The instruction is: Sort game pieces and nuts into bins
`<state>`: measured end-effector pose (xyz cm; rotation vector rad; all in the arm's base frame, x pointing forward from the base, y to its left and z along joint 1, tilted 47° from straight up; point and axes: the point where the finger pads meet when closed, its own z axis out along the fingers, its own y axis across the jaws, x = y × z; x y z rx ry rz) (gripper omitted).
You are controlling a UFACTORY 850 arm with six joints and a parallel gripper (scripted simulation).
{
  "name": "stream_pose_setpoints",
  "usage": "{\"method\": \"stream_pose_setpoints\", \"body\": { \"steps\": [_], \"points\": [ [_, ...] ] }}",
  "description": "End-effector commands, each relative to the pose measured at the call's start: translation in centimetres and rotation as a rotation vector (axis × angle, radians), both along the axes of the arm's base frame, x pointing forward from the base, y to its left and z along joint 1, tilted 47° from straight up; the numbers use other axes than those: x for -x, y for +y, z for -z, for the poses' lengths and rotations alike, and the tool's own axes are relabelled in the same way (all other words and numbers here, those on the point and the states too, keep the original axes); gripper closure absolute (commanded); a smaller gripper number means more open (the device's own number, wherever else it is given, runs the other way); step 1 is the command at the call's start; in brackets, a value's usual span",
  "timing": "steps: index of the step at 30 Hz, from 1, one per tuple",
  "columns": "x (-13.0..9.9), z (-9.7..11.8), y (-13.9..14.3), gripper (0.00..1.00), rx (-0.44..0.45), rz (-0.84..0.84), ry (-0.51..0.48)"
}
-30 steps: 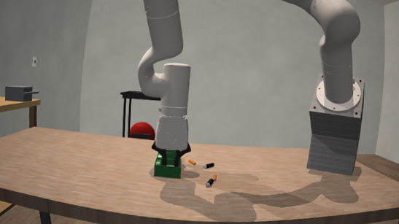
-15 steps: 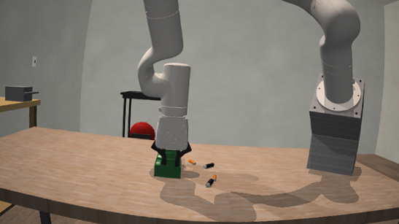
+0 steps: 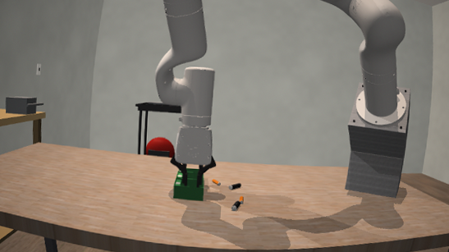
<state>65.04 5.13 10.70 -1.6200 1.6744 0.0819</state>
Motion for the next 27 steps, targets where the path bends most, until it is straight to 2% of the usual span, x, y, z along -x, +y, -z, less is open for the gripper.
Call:
{"method": "stream_pose_setpoints", "body": {
  "steps": [1, 11, 15, 23, 24, 27],
  "points": [
    [0.2, -0.5, -0.4, 0.69, 0.000, 0.001, -0.001],
    [0.8, -1.2, -1.0, 0.69, 0.000, 0.001, -0.001],
    [1.5, -2.3, -1.8, 0.69, 0.000, 0.001, -0.001],
    [1.5, -2.3, -1.8, 0.69, 0.000, 0.001, -0.001],
    [1.7, -2.6, -2.1, 0.00, 0.000, 0.001, -0.001],
    [1.9, -2.9, -2.3, 0.00, 0.000, 0.001, -0.001]
  ]
}}
